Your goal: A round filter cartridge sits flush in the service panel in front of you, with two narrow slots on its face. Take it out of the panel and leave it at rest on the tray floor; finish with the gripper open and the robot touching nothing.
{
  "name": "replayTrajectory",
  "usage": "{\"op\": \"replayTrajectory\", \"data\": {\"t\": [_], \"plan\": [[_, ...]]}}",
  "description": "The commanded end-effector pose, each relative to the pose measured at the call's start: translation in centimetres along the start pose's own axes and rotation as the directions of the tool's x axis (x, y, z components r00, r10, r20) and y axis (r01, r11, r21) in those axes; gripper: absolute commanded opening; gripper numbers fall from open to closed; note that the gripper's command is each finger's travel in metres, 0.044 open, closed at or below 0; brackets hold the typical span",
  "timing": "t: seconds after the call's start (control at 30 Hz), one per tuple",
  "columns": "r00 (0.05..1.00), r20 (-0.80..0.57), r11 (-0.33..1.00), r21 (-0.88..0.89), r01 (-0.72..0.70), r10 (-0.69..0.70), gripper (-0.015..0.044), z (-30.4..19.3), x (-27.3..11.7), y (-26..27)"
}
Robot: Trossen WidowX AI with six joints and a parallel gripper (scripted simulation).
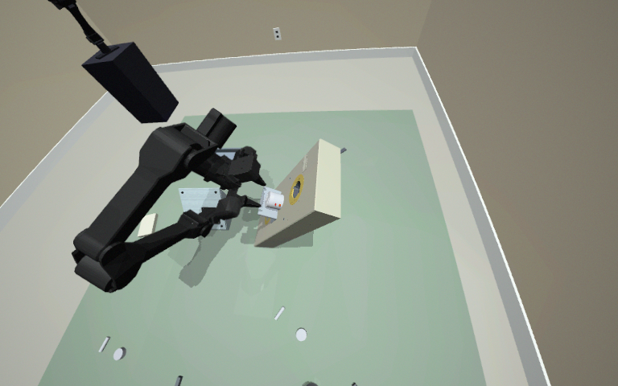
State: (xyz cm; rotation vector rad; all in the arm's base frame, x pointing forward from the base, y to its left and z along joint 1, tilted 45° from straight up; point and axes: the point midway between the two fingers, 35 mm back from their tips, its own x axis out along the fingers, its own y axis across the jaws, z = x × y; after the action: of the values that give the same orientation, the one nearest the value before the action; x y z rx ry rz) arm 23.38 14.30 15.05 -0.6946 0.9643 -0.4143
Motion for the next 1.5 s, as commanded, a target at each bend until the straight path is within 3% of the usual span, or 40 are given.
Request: {"op": "replayTrajectory", "data": {"t": [0.0,0.63,0.7,1.0,1.23,1.47], "plan": [[1.000,0.001,1.000,0.001,-0.001,0.001,0.0305,0.0,0.6,-0.1],[1.000,0.003,1.000,0.002,0.003,-0.003,0.0305,0.0,3.5,-0.2],[1.000,-0.003,1.000,0.002,-0.001,0.001,0.0252,-0.1,3.2,-0.1],[1.000,-0.003,1.000,0.002,-0.001,0.001,0.0192,-0.1,3.2,-0.1],[1.000,-0.002,1.000,0.002,-0.001,0.001,0.0009,0.6,2.9,-0.1],[1.000,0.000,1.000,0.001,-0.003,0.003,0.0000,2.2,2.1,-0.1]]}}
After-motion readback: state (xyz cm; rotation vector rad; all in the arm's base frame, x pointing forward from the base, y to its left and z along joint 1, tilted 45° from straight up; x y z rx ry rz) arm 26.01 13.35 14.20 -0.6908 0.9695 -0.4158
